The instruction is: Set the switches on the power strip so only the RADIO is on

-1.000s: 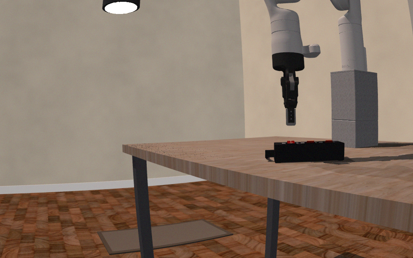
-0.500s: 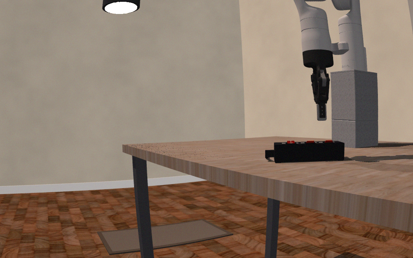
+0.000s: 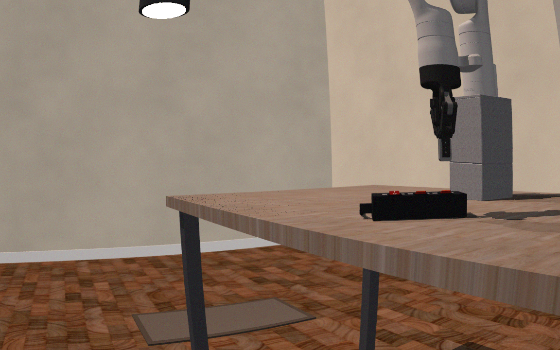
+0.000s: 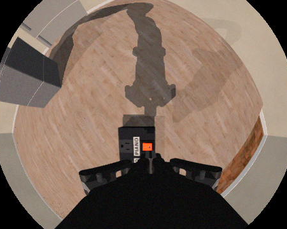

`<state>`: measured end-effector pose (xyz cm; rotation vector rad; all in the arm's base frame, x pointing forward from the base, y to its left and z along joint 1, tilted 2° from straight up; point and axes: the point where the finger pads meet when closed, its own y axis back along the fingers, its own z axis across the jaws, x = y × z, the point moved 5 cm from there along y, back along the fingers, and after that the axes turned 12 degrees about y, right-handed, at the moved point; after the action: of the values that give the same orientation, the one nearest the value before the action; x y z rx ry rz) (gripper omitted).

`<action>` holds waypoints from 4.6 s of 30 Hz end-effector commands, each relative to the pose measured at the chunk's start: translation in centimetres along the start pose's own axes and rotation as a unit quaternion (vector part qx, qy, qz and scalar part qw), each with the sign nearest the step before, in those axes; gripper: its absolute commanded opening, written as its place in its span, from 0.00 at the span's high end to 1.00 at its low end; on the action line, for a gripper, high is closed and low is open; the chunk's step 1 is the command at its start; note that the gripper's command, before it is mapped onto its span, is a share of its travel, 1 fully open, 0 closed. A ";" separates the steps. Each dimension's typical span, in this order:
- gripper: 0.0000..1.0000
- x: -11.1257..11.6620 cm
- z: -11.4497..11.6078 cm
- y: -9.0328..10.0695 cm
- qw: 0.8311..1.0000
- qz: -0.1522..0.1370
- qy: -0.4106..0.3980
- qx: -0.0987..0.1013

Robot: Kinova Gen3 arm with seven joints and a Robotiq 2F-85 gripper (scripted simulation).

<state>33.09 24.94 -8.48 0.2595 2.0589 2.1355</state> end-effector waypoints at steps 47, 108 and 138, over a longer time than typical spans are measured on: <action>1.00 -0.1 0.3 -1.5 1.000 -0.003 -0.006 -0.005; 1.00 -0.1 0.4 -4.4 1.000 -0.003 -0.006 -0.005; 1.00 0.0 0.4 -4.4 1.000 -0.001 -0.006 -0.001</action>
<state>33.18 25.29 -12.78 0.2547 2.0559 2.1376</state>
